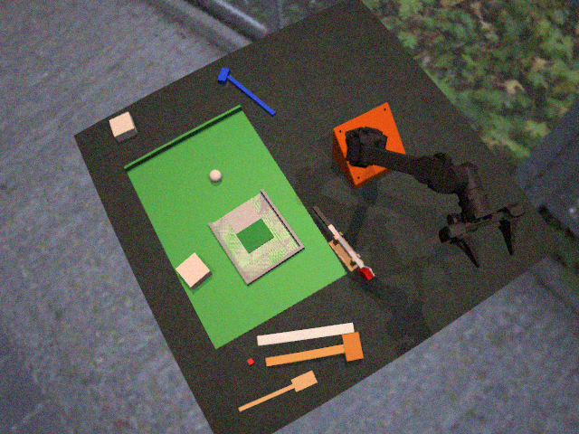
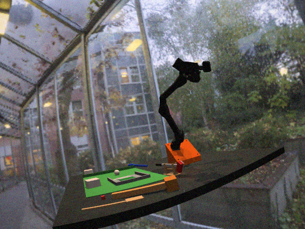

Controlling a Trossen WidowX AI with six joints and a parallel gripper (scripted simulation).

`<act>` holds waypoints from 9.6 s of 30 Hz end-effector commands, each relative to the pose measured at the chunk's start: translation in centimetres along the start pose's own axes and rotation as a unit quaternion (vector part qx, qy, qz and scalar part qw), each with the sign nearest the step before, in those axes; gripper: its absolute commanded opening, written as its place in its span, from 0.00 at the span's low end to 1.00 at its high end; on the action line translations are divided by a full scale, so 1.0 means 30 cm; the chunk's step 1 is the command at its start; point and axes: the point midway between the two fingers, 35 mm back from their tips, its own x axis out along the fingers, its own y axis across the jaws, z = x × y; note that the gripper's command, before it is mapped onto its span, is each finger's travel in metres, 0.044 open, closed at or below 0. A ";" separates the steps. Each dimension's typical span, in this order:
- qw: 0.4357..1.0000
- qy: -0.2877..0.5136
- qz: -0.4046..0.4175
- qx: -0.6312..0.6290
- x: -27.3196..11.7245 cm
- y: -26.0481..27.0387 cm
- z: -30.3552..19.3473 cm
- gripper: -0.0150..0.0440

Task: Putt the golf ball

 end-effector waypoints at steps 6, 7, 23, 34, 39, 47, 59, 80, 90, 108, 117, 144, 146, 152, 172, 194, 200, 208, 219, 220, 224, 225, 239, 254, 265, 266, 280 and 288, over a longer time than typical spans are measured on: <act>0.985 0.013 -0.002 -0.174 0.017 -0.088 0.041 1.00; 0.973 0.014 -0.004 -0.230 0.026 -0.114 0.061 1.00; 0.513 -0.065 -0.113 -0.849 0.234 -0.186 0.653 1.00; 0.184 -0.124 -0.271 -0.937 0.242 0.103 1.071 1.00; 0.059 -0.134 -0.361 -0.921 0.171 0.293 1.241 1.00; -0.070 -0.116 -0.497 -0.857 -0.045 0.595 1.446 1.00; -0.156 -0.002 -0.622 -0.767 -0.483 0.887 1.597 1.00; -0.104 0.134 -0.538 -0.826 -0.952 0.794 1.660 1.00; -0.104 0.134 -0.538 -0.826 -0.946 0.793 1.700 1.00; -0.104 0.134 -0.537 -0.826 -0.928 0.789 1.813 1.00; -0.104 0.134 -0.537 -0.826 -0.924 0.789 1.846 1.00; -0.110 0.135 -0.534 -0.827 -0.909 0.794 1.882 0.47; -0.110 0.135 -0.534 -0.827 -0.909 0.794 1.882 0.38; -0.110 0.135 -0.534 -0.827 -0.909 0.794 1.882 0.28; -0.109 0.135 -0.542 -0.822 -0.953 0.819 1.682 0.25; -0.049 0.089 -0.577 -0.811 -1.059 0.900 1.589 0.25; -0.002 0.037 -0.595 -0.803 -1.142 0.985 1.579 0.25; 0.063 -0.031 -0.611 -0.788 -1.269 1.084 1.569 0.25; 0.156 -0.122 -0.618 -0.761 -1.471 1.188 1.565 0.25; 0.164 -0.131 -0.618 -0.758 -1.491 1.195 1.565 0.25; 0.196 -0.165 -0.614 -0.746 -1.572 1.220 1.570 0.25; 0.204 -0.176 -0.612 -0.744 -1.594 1.224 1.573 0.25; 0.314 -0.288 -0.587 -0.689 -1.886 1.254 1.602 0.25; 0.417 -0.368 -0.550 -0.624 -2.171 1.220 1.657 0.25; 0.446 -0.387 -0.536 -0.604 -2.247 1.198 1.710 0.25; 0.446 -0.387 -0.536 -0.604 -2.245 1.198 1.723 0.25; 0.446 -0.386 -0.536 -0.604 -2.230 1.196 1.827 0.25; 0.446 -0.386 -0.536 -0.604 -2.224 1.196 1.869 0.25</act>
